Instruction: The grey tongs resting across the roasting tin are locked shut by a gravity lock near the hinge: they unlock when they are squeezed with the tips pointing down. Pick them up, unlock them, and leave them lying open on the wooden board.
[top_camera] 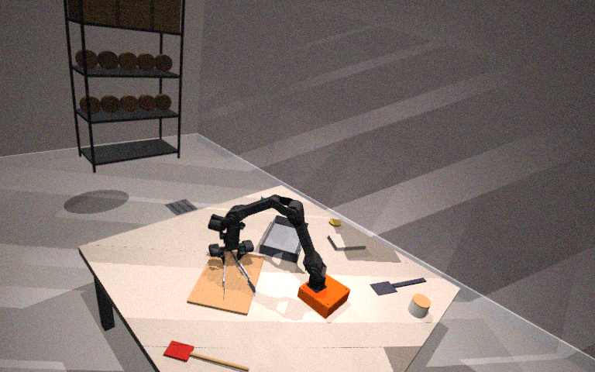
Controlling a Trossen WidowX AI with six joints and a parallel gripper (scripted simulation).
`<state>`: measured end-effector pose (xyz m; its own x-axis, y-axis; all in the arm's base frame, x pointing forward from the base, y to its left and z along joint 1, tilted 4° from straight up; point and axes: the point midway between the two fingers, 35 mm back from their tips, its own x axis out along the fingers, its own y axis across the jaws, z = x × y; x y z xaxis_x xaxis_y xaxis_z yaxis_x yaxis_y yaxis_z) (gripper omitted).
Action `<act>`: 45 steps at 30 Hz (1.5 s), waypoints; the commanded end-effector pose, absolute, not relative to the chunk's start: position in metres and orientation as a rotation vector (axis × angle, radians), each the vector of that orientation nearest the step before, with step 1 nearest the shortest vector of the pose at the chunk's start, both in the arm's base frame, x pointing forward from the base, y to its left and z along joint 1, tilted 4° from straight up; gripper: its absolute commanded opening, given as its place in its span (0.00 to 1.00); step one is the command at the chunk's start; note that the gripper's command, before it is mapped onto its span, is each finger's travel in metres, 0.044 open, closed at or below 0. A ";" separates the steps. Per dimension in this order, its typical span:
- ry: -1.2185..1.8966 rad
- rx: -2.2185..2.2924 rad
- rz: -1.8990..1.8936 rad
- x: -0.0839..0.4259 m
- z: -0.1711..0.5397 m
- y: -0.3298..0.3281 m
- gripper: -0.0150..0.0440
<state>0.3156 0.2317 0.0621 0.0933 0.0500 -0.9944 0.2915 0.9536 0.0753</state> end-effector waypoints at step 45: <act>1.468 0.280 -0.195 0.264 0.162 0.086 1.00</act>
